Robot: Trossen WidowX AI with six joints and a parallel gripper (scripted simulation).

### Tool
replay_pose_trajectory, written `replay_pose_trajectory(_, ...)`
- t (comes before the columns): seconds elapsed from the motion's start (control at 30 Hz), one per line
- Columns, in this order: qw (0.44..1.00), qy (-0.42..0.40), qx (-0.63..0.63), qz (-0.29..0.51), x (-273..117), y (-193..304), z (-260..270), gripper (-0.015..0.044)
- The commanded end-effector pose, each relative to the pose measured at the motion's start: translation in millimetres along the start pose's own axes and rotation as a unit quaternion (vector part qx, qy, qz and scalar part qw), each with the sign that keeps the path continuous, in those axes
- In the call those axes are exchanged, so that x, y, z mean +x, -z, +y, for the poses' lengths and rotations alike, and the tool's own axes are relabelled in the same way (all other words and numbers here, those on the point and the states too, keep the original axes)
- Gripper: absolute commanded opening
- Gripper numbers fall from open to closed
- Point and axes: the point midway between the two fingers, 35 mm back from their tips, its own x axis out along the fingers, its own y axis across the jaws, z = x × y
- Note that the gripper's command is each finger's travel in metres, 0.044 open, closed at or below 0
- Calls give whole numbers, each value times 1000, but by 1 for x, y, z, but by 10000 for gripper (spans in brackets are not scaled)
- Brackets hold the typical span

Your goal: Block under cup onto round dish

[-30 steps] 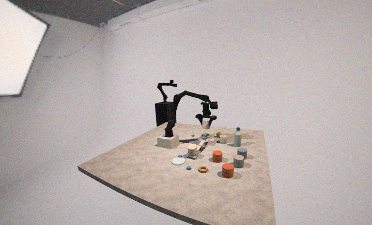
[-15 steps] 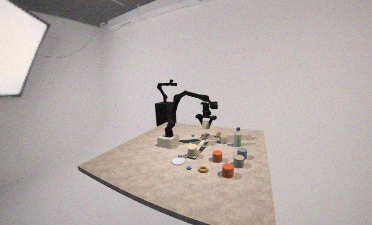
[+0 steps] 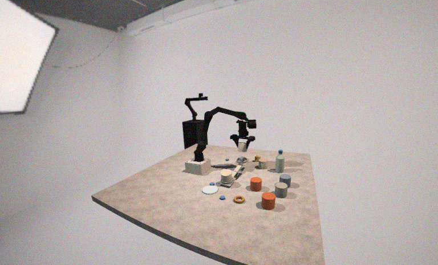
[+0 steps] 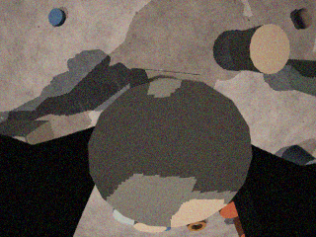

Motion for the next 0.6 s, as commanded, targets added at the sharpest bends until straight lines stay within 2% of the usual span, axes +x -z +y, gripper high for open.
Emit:
replay_pose_trajectory(0.0,1000,0,0,0,1,-1,0,0)
replay_pose_trajectory(0.57,1000,0,-2,-5,65,-74,66,0)
